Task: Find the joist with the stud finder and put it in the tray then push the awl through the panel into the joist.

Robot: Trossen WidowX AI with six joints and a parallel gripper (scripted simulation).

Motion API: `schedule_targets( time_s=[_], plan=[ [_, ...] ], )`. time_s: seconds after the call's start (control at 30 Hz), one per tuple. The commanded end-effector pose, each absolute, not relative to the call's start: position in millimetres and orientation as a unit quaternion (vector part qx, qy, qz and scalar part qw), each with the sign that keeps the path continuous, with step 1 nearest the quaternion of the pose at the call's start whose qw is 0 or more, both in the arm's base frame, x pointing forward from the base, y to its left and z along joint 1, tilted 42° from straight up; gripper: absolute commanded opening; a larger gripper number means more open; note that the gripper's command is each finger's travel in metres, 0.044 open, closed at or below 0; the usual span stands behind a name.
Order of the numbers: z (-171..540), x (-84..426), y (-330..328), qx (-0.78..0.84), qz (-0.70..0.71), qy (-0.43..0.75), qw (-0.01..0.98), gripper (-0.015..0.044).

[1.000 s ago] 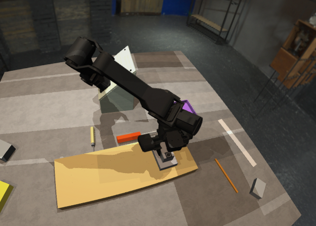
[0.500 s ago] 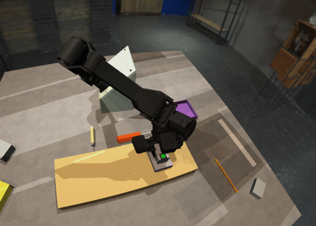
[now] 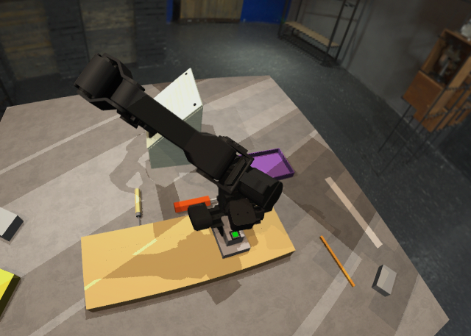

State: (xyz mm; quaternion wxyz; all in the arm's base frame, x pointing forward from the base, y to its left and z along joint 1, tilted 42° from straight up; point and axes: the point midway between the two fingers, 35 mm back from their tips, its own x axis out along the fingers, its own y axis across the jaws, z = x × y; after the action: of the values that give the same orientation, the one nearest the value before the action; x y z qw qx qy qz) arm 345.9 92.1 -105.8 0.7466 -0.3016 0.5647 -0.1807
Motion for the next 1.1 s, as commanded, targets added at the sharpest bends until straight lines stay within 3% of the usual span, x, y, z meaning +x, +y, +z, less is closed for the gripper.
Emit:
schedule_targets(
  time_s=[0.0, 1.07],
  plan=[
    [-101.0, 346.7, 85.4, -0.303, -0.184, 0.564, 0.746, 0.0],
    [-72.4, 349.8, 52.1, -0.304, -0.185, 0.564, 0.745, 0.0]
  ],
)
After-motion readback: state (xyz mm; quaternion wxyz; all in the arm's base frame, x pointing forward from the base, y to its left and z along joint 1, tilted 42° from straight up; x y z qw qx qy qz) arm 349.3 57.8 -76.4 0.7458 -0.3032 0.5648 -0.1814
